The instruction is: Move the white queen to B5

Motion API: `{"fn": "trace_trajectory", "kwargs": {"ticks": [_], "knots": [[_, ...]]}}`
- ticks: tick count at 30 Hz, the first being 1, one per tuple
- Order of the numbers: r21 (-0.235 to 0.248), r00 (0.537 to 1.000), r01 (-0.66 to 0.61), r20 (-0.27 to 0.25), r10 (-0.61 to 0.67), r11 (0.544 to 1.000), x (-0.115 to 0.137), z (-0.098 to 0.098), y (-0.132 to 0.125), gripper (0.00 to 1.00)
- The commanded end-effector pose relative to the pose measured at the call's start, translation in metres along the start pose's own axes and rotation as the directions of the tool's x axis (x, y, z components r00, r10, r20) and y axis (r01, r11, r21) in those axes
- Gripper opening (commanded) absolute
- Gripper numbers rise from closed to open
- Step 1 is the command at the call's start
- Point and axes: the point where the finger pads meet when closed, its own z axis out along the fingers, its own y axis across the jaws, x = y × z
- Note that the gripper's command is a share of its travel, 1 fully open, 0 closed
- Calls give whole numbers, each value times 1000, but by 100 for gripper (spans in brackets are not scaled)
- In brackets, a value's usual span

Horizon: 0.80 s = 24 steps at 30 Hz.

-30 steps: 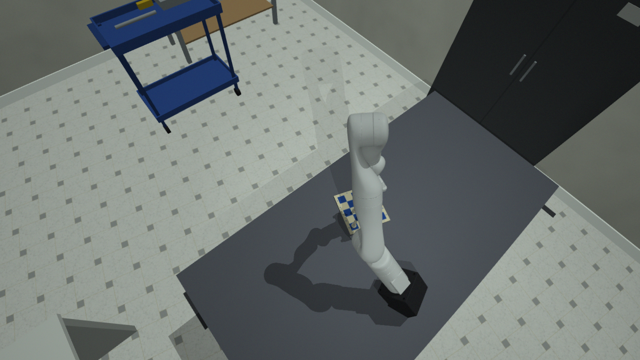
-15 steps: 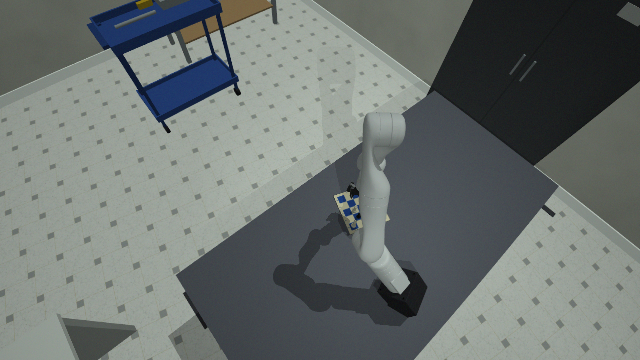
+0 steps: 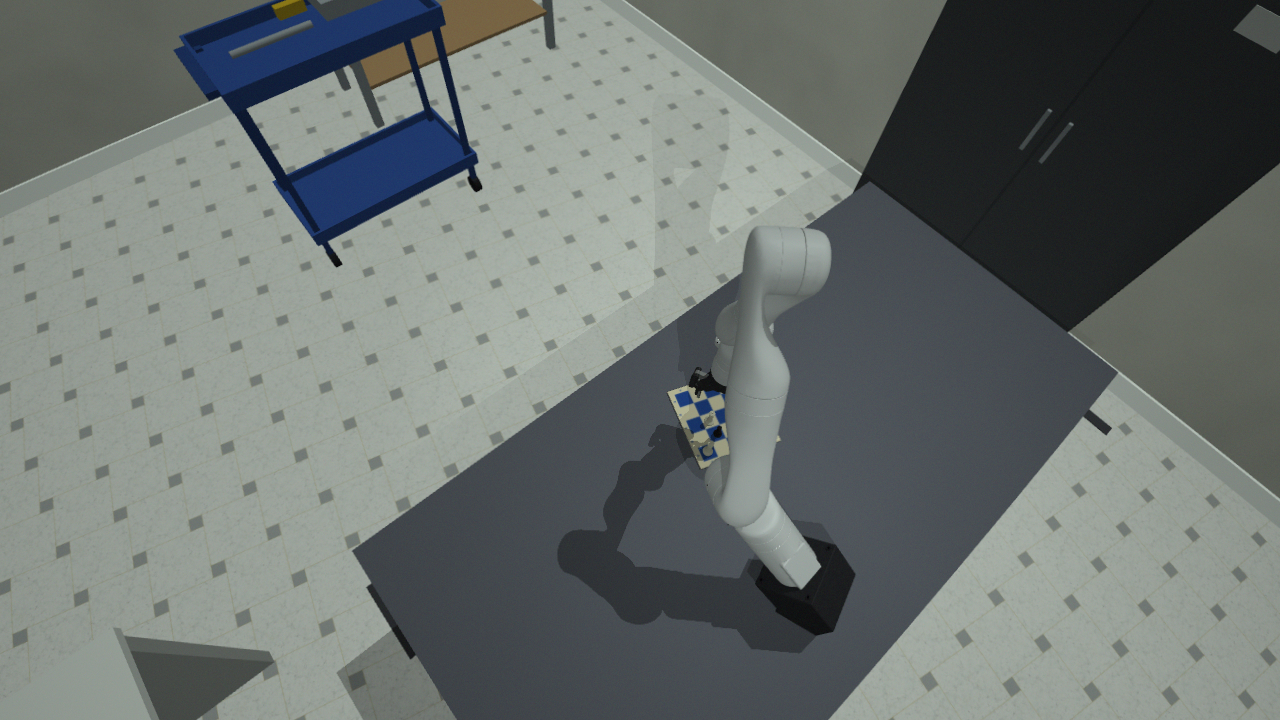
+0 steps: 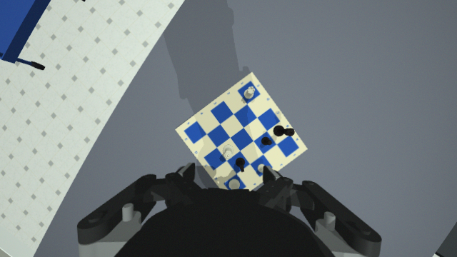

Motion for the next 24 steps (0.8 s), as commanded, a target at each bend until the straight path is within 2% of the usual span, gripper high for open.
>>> {"fn": "trace_trajectory", "kwargs": {"ticks": [1, 12, 13, 24], "knots": [[7, 1000, 13, -2, -13, 1000, 1, 0, 0, 100], [10, 999, 37, -4, -37, 999, 1, 0, -1, 100], [10, 999, 37, -4, -37, 999, 1, 0, -1, 41], [10, 999, 37, -4, -37, 999, 1, 0, -1, 41]]}}
